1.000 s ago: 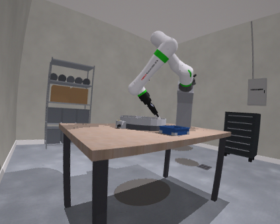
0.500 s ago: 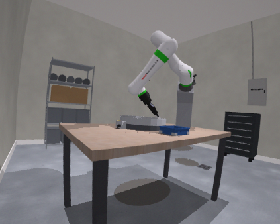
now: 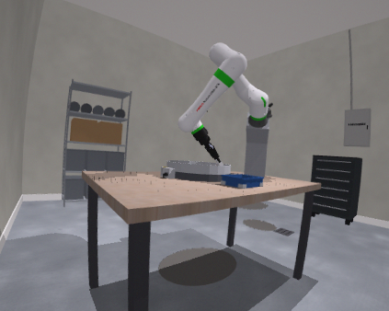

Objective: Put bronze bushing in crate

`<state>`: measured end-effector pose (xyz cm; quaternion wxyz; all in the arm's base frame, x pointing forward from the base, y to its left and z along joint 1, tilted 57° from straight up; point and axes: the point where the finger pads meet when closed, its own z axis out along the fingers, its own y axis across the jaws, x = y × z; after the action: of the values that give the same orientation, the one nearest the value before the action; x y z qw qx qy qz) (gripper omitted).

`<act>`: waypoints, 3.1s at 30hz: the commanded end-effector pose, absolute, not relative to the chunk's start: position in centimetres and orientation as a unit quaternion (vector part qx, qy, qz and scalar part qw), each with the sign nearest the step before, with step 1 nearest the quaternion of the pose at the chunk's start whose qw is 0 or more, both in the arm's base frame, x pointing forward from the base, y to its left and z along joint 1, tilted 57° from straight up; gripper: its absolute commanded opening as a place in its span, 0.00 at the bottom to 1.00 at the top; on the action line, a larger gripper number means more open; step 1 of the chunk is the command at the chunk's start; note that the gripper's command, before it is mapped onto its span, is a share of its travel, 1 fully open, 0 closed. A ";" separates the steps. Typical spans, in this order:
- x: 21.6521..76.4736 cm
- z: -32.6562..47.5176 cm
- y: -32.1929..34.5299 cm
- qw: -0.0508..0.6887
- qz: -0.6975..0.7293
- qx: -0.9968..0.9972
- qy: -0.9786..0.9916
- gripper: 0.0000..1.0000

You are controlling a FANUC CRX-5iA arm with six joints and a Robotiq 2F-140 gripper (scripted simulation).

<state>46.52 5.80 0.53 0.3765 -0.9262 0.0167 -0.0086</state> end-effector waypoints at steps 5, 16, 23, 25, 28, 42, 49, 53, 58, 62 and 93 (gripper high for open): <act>46.5 0.5 5.8 0.376 -0.009 -0.926 0.017 0.00; 46.5 0.5 5.8 0.376 -0.009 -0.926 0.017 0.00; 46.5 0.5 5.8 0.376 -0.009 -0.926 0.017 0.00; 46.5 0.5 5.8 0.376 -0.009 -0.926 0.017 0.00; 46.5 0.5 5.8 0.376 -0.009 -0.926 0.017 0.00; 46.5 0.5 5.8 0.376 -0.009 -0.926 0.017 0.00; 46.3 0.7 5.6 0.376 -0.009 -0.926 0.017 0.00; 45.5 1.3 5.0 0.376 -0.009 -0.926 0.017 0.00; 44.0 2.6 3.8 0.376 -0.009 -0.926 0.017 0.00; 43.1 3.3 3.1 0.376 -0.009 -0.926 0.017 0.00; 41.7 4.4 2.1 0.376 -0.009 -0.926 0.017 0.00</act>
<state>41.74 2.09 4.42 0.3764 -0.9262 0.0167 -0.0086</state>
